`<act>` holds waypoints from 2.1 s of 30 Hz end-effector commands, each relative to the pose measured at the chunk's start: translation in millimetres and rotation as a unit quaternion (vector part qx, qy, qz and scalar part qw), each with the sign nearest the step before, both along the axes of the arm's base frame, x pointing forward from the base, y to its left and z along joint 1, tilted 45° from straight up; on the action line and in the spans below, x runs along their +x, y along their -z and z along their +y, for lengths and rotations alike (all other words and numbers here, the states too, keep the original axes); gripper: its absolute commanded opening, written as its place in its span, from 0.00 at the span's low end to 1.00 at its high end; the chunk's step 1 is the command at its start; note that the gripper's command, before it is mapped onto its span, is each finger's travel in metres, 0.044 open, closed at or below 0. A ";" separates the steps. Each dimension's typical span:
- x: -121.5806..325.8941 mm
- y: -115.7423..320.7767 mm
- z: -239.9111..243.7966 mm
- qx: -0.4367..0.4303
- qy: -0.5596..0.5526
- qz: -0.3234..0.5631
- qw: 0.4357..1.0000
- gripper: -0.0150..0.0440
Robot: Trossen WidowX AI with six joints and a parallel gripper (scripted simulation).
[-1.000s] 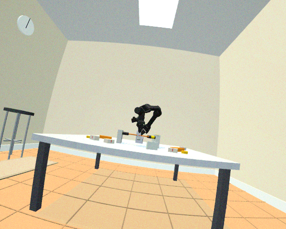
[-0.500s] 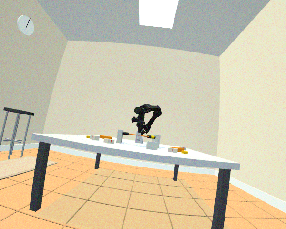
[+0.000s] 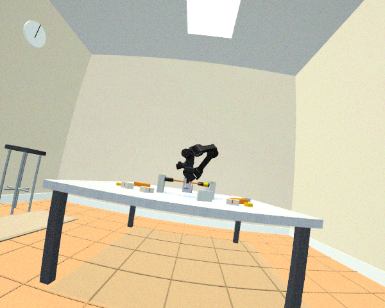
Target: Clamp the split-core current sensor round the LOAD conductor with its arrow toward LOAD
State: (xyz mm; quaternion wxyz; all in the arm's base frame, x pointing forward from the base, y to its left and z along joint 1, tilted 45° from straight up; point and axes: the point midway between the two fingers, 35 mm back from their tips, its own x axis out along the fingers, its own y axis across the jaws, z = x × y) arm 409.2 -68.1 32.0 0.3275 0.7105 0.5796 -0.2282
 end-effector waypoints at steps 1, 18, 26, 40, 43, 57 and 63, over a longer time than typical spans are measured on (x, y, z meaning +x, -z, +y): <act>0.4 5.0 5.1 0.003 0.001 0.003 1.000 1.00; 4.9 15.4 15.7 0.001 -0.001 0.000 1.000 0.89; 4.9 15.4 15.7 0.001 -0.001 0.000 1.000 0.80; 4.9 15.4 15.7 0.001 -0.001 0.000 1.000 0.54; 4.9 15.4 15.7 0.001 -0.001 0.000 1.000 0.41; 4.9 15.4 15.7 0.001 -0.001 0.000 1.000 0.25; 4.9 15.4 15.7 0.001 -0.001 0.000 1.000 0.25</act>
